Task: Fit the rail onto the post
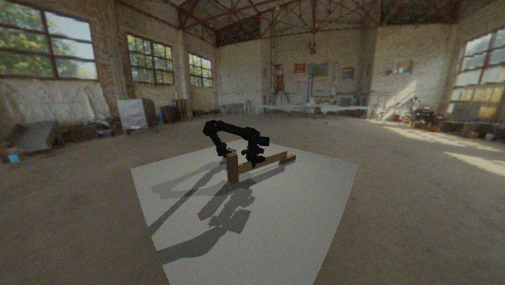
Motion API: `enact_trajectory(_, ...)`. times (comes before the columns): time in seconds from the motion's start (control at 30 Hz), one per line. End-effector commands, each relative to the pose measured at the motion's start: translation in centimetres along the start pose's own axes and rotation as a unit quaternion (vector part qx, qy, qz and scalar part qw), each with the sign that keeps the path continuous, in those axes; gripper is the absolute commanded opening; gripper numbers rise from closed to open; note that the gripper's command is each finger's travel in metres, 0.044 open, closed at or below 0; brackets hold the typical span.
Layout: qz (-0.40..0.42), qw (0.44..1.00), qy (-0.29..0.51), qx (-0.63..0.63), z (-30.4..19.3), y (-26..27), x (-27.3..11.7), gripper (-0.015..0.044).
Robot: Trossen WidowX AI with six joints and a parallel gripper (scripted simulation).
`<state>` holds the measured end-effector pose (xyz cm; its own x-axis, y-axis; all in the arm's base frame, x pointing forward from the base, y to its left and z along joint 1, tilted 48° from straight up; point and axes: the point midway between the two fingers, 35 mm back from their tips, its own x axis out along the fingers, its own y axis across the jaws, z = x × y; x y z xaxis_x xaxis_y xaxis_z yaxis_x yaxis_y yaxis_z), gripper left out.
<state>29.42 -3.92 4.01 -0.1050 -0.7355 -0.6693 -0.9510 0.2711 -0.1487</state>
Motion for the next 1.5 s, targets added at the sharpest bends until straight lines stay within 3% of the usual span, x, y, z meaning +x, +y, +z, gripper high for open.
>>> enact_trajectory(0.0,-0.003,1.0,-0.002,-0.001,-0.24,-0.05,-0.21,0.0)
enact_trajectory(1.47,-0.003,1.0,-0.002,-0.001,-0.72,-0.08,-0.38,0.0)
